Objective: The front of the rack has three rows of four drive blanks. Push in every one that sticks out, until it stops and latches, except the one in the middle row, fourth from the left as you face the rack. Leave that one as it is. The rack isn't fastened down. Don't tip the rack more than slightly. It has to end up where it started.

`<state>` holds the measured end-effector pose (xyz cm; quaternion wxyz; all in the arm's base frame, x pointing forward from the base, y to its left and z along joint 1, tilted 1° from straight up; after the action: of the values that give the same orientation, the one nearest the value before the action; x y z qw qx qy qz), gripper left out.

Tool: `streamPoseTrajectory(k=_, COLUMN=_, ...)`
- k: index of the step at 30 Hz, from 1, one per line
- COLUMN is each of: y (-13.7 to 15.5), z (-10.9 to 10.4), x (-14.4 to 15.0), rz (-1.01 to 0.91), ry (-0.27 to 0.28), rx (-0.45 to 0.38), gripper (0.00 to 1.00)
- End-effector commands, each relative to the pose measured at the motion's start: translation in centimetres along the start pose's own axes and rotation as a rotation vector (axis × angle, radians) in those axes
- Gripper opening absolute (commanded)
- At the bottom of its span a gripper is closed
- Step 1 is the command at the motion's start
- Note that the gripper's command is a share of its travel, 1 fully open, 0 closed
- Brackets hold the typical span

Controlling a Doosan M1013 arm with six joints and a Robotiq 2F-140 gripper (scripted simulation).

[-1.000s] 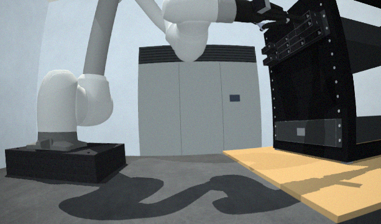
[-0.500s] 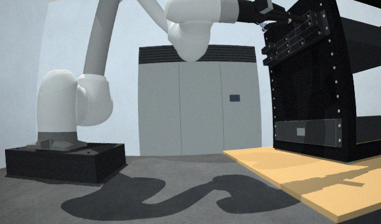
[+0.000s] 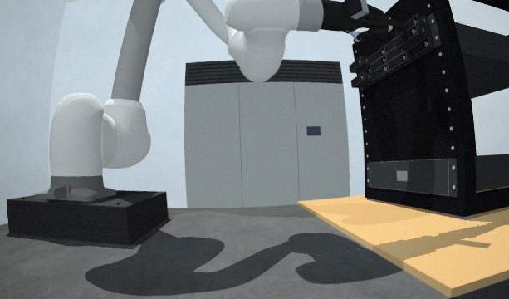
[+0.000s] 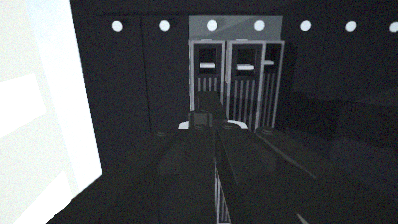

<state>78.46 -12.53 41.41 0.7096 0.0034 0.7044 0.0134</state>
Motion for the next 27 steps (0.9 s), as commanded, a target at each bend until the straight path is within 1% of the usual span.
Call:
streamPoseTrajectory(k=1, y=0.0, z=0.0, x=-0.1, rz=0.0, ry=-0.001, rx=0.0, gripper=0.1)
streamPoseTrajectory(k=6, y=0.0, z=0.1, x=-0.1, rz=0.0, ry=-0.001, rx=0.0, gripper=0.1)
streamPoseTrajectory(k=12, y=0.0, z=1.0, x=-0.1, rz=0.0, ry=-0.001, rx=0.0, gripper=0.1)
streamPoseTrajectory(k=27, y=0.0, z=1.2, x=-0.1, rz=0.0, ry=-0.001, rx=0.0, gripper=0.1)
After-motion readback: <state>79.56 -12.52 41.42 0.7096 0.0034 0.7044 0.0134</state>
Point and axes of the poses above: the point where the finger pads meet when closed, its own z axis out along the fingers, its own x axis across the jaws, y = z × x, the point moved 5 cm from there along -z, back along the fingers, and after that the axes turned 2 degrees about z, right-handed, at the moved point
